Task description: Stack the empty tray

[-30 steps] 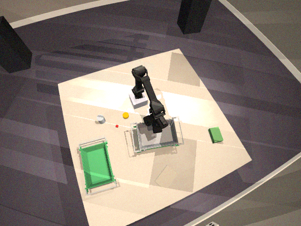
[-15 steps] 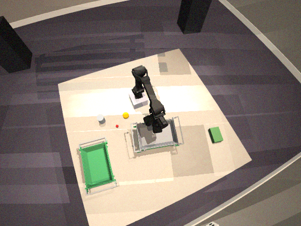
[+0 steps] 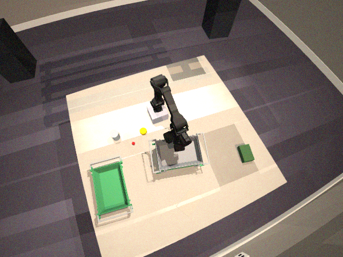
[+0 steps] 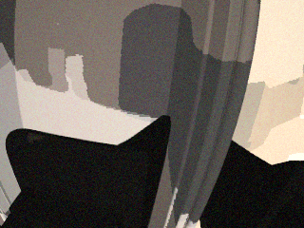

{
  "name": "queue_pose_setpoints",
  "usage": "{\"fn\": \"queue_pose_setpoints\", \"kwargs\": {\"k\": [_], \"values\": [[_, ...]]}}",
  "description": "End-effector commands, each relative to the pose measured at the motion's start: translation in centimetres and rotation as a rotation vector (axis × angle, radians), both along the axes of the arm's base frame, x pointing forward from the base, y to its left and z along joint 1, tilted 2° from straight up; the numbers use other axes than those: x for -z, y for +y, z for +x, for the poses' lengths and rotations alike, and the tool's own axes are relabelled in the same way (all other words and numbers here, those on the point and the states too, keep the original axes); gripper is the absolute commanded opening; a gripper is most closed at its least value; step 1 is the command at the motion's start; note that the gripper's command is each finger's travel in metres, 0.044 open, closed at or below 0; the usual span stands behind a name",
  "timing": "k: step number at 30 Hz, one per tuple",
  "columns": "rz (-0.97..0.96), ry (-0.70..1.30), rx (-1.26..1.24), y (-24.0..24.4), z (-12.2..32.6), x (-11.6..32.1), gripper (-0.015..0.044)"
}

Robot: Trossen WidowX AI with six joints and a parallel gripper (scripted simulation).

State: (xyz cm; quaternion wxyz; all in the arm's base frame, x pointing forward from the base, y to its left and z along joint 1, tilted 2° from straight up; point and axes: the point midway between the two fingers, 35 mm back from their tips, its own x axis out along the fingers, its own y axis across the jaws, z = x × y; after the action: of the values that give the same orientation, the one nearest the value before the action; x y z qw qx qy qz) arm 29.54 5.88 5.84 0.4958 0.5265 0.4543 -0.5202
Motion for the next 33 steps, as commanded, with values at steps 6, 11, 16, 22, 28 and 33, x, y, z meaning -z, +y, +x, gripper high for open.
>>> {"fn": "queue_pose_setpoints", "kwargs": {"k": [6,11,16,22,28,33], "values": [[0.003,0.023,0.001,0.0,-0.4,0.5,0.0],[0.001,0.006,0.0,0.0,-0.2,0.4,0.0],[0.003,0.021,0.001,0.0,-0.6,1.3,0.0],[0.003,0.023,0.001,0.0,-0.6,1.4,0.0],[0.003,0.023,0.001,0.0,-0.6,1.4,0.0],[0.003,0.023,0.001,0.0,-0.6,1.4,0.0]]}}
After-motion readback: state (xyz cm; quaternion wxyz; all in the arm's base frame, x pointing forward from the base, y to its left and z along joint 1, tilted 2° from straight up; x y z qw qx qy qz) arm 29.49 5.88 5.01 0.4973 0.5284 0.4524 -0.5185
